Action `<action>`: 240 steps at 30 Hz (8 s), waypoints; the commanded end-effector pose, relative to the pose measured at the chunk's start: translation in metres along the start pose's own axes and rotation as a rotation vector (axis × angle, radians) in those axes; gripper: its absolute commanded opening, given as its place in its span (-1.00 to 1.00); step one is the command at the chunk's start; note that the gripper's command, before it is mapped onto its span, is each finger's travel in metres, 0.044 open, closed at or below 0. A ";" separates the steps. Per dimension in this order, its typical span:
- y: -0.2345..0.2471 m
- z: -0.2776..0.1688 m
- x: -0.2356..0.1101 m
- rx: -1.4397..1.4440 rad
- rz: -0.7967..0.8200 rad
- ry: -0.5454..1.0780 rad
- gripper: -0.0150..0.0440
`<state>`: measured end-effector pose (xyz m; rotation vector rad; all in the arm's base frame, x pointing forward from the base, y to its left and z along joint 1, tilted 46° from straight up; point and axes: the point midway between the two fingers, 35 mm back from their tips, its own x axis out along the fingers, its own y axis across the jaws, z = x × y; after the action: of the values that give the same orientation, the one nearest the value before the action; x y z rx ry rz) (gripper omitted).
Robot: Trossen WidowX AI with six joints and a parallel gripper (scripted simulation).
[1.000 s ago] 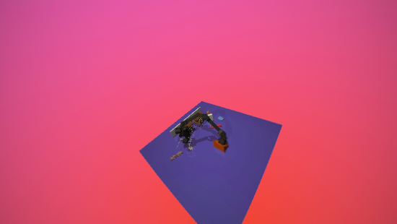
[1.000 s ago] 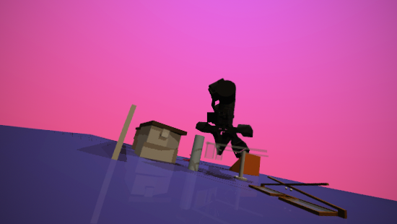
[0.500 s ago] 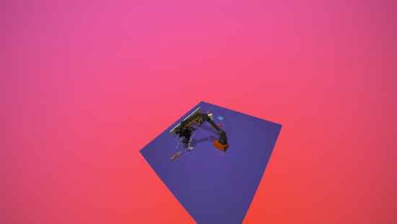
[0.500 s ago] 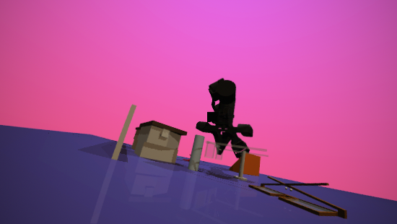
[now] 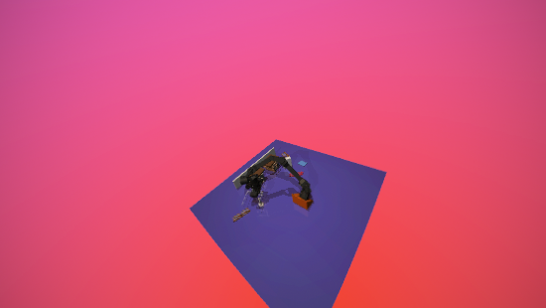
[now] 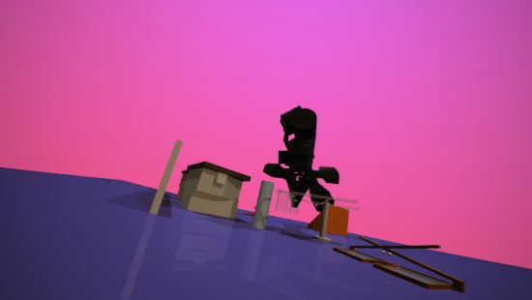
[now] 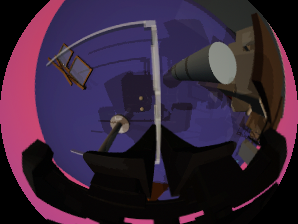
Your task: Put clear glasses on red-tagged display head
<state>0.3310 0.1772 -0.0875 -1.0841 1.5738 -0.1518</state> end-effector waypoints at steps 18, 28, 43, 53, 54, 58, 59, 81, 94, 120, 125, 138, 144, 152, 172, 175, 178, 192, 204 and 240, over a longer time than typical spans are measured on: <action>0.000 -0.009 -0.061 0.001 0.001 -0.002 -0.49; -0.024 -0.027 -0.067 0.000 0.001 -0.001 -0.49; -0.074 -0.078 -0.074 -0.003 0.000 0.001 -0.49; -0.101 -0.117 -0.073 -0.004 -0.002 0.003 -0.49; -0.103 -0.121 -0.072 -0.004 -0.002 0.003 -0.49; -0.112 -0.137 -0.070 -0.004 -0.003 0.005 -0.49; -0.114 -0.142 -0.070 -0.004 -0.003 0.005 -0.49; -0.131 -0.184 -0.054 -0.005 -0.005 0.008 -0.49; -0.131 -0.183 -0.043 -0.006 -0.003 0.006 -0.49; -0.131 -0.181 -0.021 -0.006 -0.002 0.004 -0.49; -0.131 -0.181 -0.017 -0.006 -0.002 0.004 -0.49; -0.132 -0.181 -0.006 -0.006 -0.002 0.004 -0.49; -0.132 -0.181 -0.002 -0.006 -0.002 0.004 -0.49; -0.132 -0.181 0.005 -0.006 -0.003 0.004 -0.49; -0.132 -0.183 0.021 -0.005 -0.005 0.005 -0.49; -0.132 -0.183 0.023 -0.005 -0.005 0.006 -0.49; -0.132 -0.184 0.026 -0.005 -0.006 0.006 -0.49; -0.132 -0.186 0.036 -0.004 -0.008 0.008 -0.49; -0.133 -0.185 0.039 0.005 -0.005 0.005 -0.13; -0.131 -0.186 -0.015 -0.005 -0.007 0.009 -0.13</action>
<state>0.2414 0.0167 0.0464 -1.1113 1.6047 -0.1585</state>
